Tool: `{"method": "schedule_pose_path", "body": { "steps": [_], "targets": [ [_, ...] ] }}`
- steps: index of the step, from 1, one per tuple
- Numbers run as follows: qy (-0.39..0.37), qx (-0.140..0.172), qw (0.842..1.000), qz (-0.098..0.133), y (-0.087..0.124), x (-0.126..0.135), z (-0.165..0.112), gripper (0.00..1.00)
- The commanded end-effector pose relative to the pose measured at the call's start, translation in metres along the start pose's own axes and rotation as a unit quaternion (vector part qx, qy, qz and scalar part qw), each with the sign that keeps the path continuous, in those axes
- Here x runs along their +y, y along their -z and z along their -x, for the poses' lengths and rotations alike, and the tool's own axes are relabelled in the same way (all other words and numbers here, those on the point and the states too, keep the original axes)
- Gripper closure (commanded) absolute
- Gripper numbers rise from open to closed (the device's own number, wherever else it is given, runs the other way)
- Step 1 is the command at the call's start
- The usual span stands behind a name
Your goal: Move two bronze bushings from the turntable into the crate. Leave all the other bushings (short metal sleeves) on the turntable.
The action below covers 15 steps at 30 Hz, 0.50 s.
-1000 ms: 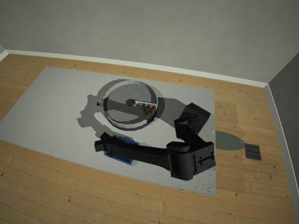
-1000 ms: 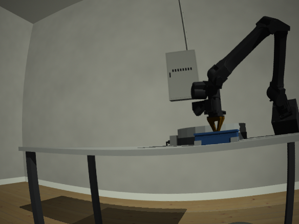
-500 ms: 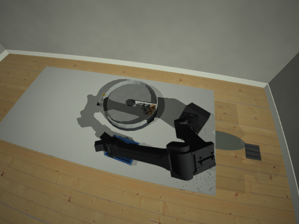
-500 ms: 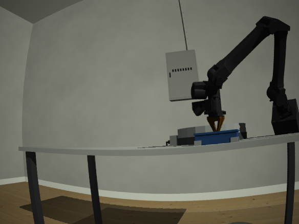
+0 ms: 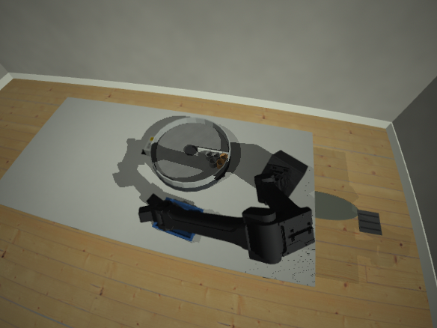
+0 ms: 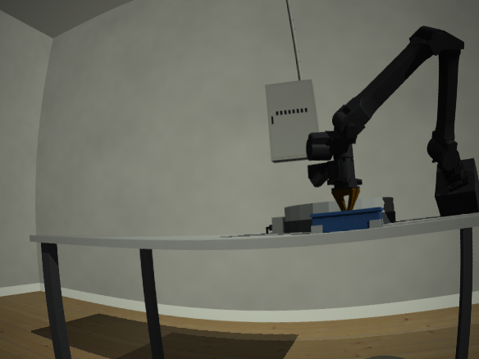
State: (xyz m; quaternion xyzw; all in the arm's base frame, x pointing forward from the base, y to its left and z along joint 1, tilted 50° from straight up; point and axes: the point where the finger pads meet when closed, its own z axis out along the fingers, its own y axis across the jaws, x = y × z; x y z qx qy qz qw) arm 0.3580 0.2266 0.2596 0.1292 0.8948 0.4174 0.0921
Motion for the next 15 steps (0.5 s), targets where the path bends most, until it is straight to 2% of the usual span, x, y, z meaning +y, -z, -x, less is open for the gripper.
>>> {"method": "schedule_pose_path", "body": {
  "steps": [1,15],
  "targets": [
    [-0.002,0.007,1.0,-0.002,-0.0094,0.0012,-0.0024,1.0],
    [-0.001,0.007,1.0,-0.002,-0.0111,0.0016,-0.0025,1.0]
  ]
}}
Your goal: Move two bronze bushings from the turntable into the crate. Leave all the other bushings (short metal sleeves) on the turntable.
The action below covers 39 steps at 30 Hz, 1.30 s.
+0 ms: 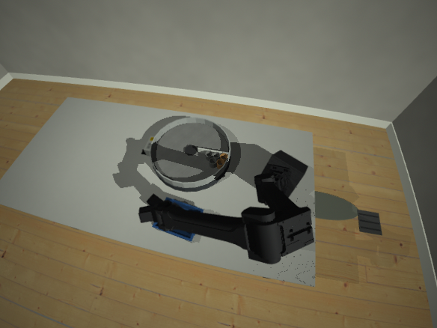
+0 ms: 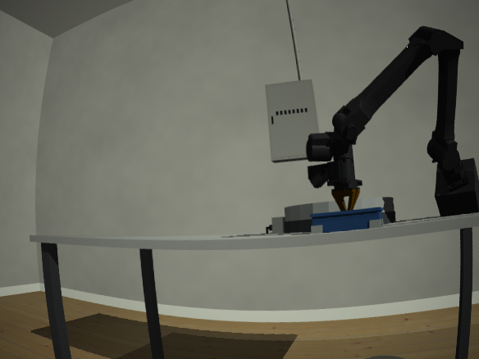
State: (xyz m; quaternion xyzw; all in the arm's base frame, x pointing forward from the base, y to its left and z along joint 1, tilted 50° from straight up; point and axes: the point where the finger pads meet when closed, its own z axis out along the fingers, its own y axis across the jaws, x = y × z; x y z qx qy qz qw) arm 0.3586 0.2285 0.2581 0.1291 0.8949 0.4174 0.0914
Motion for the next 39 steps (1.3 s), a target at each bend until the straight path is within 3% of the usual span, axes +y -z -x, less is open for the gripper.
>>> {"method": "schedule_pose_path", "body": {
  "steps": [1,33,34,39],
  "targets": [
    [-0.001,0.007,1.0,-0.002,-0.0086,0.0015,-0.0024,1.0],
    [-0.001,0.007,1.0,-0.002,-0.0086,0.0015,-0.0024,1.0],
    [-0.001,0.007,1.0,-0.002,-0.0086,0.0015,-0.0024,0.84],
    [0.0,0.007,1.0,-0.002,-0.0086,0.0015,-0.0025,0.84]
  ]
}}
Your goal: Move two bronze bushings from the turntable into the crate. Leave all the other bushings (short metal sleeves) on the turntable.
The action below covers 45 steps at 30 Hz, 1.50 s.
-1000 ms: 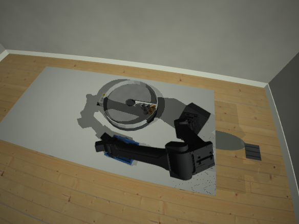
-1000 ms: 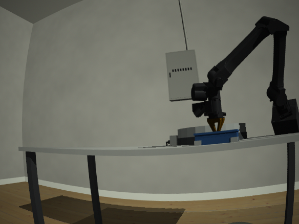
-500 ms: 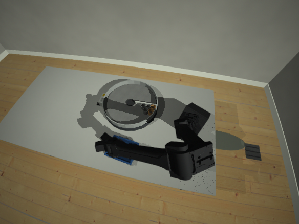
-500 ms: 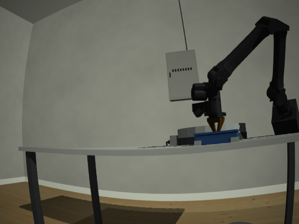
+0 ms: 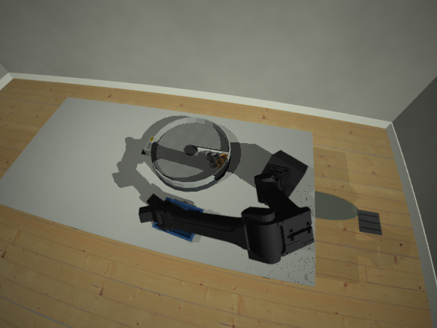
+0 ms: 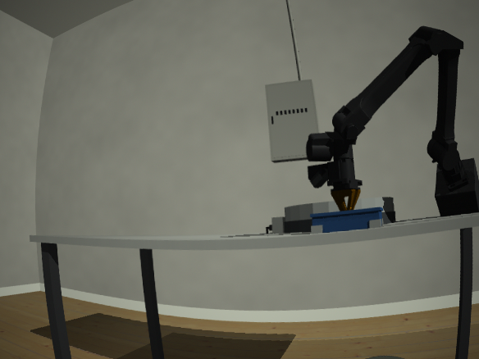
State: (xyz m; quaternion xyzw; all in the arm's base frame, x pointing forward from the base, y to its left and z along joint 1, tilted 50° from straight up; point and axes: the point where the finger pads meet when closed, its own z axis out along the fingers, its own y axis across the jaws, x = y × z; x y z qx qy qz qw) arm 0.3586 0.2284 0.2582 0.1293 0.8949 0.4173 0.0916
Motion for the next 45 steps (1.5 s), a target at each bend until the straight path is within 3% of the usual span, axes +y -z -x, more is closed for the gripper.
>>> {"method": "schedule_pose_path", "body": {
  "steps": [1,33,37,45],
  "targets": [
    [0.0,0.007,1.0,-0.002,-0.009,0.002,-0.003,0.84],
    [0.0,0.009,1.0,-0.003,-0.008,0.002,-0.003,0.84],
    [0.013,-0.013,1.0,0.011,0.02,0.015,0.007,0.84],
    [0.015,-0.016,1.0,0.012,0.051,0.017,0.007,0.84]
  ]
}}
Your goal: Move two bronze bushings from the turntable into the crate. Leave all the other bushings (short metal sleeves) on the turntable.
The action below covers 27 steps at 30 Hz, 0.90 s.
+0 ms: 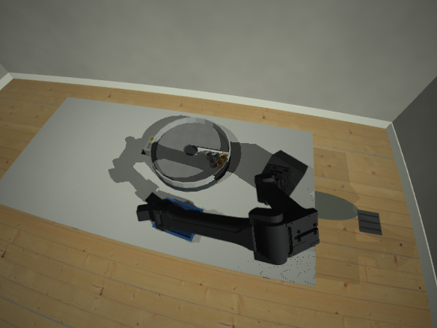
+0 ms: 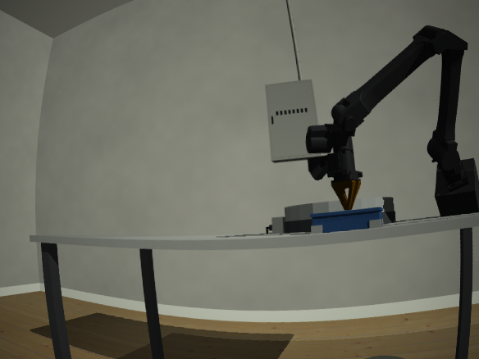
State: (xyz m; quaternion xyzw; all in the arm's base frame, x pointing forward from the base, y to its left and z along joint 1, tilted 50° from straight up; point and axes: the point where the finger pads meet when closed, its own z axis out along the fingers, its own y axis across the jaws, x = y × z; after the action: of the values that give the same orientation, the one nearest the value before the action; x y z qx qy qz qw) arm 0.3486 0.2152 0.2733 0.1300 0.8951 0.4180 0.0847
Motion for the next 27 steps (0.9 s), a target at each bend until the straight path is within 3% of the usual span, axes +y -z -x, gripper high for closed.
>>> {"method": "schedule_pose_path", "body": {
  "steps": [1,5,8,14,19,27],
  "targets": [
    [0.019,-0.022,1.0,0.012,0.035,0.016,0.011,0.84],
    [0.01,-0.014,1.0,0.005,0.036,0.009,0.014,0.84],
    [0.02,-0.022,0.999,0.011,0.058,0.015,0.01,0.84],
    [0.02,-0.023,0.999,0.011,0.077,0.015,0.009,0.84],
    [0.0,-0.005,1.0,-0.002,0.067,-0.004,0.007,0.84],
    [0.006,-0.005,1.0,-0.001,0.066,-0.001,0.006,0.84]
  ]
}}
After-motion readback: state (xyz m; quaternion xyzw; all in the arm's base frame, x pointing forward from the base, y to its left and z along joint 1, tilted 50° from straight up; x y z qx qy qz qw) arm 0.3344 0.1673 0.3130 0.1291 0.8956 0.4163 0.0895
